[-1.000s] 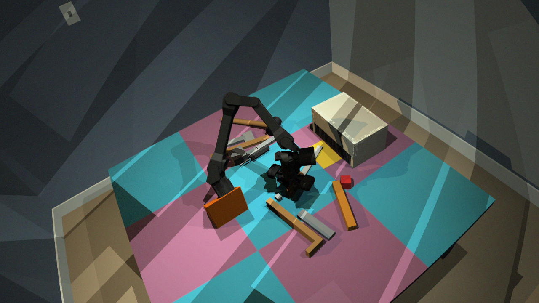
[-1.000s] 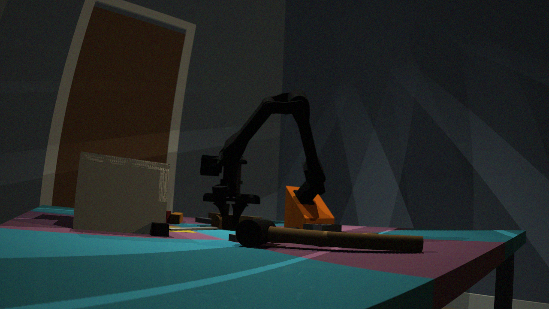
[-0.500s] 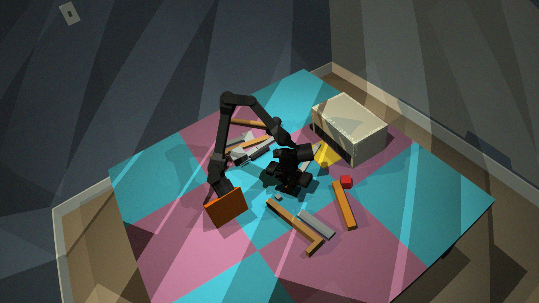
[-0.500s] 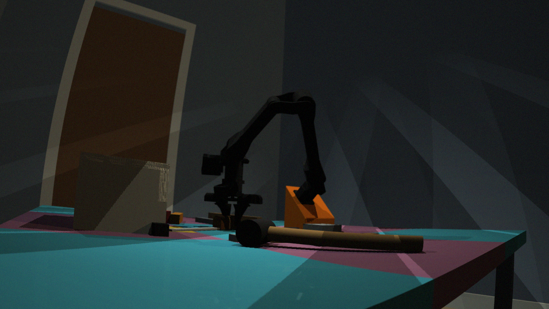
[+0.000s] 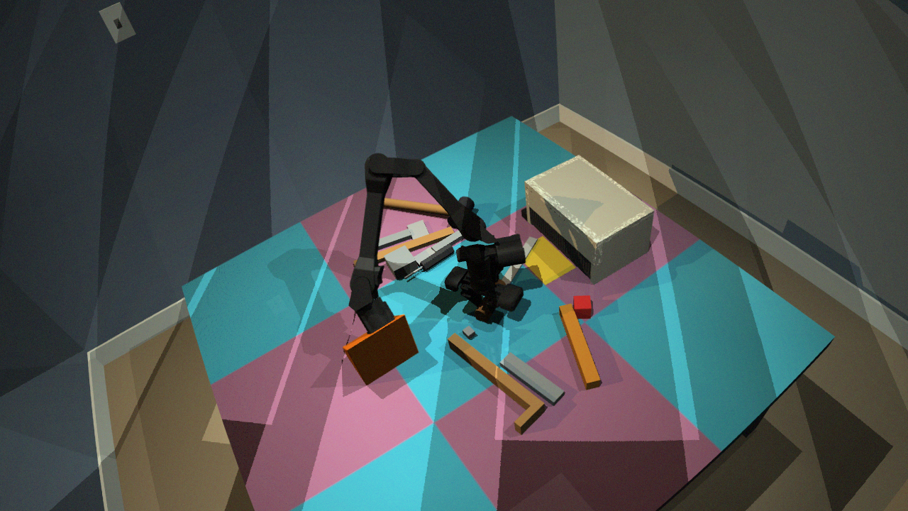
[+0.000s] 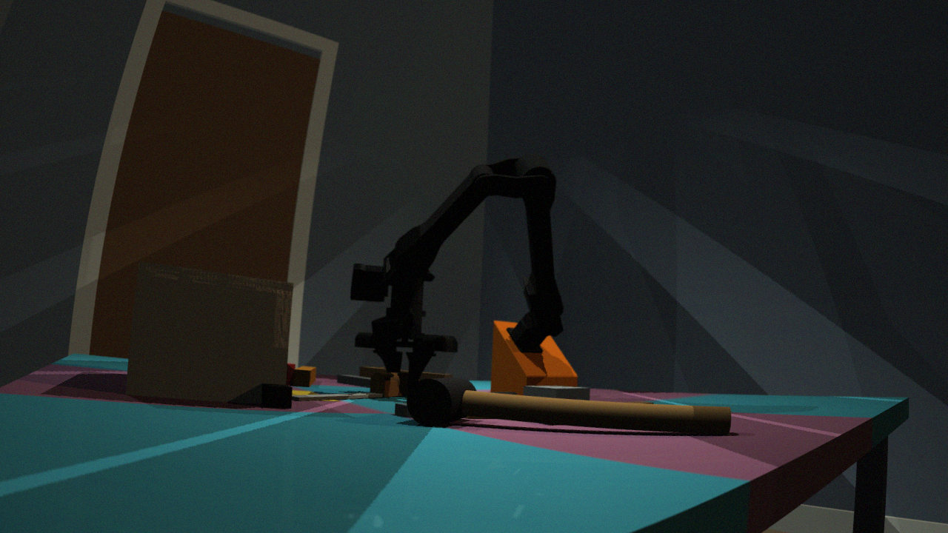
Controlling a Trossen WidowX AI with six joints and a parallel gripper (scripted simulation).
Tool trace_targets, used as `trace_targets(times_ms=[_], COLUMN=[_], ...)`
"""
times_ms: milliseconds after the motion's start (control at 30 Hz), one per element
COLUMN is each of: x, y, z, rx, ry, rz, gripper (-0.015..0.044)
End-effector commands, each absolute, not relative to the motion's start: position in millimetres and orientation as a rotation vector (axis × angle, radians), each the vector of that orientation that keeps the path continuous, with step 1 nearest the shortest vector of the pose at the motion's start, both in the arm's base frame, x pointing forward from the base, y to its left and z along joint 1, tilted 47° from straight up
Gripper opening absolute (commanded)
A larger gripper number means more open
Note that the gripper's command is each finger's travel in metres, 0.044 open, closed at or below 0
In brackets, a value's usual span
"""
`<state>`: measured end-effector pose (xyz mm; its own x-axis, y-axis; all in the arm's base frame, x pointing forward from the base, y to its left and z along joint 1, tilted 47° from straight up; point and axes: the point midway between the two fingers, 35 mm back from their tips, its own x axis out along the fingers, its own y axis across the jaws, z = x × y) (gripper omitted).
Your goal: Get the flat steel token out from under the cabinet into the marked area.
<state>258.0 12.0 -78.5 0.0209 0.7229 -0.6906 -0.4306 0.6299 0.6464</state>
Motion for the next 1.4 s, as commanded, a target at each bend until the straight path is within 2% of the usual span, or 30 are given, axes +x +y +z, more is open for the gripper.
trace_targets(times_ms=[0,1367], x=[260.6,258.9], y=[14.6,44.3], z=[-73.2,-42.5], rx=[0.283,0.286], ry=[1.253,1.253], rz=[0.91,0.912], gripper=[0.0,0.0])
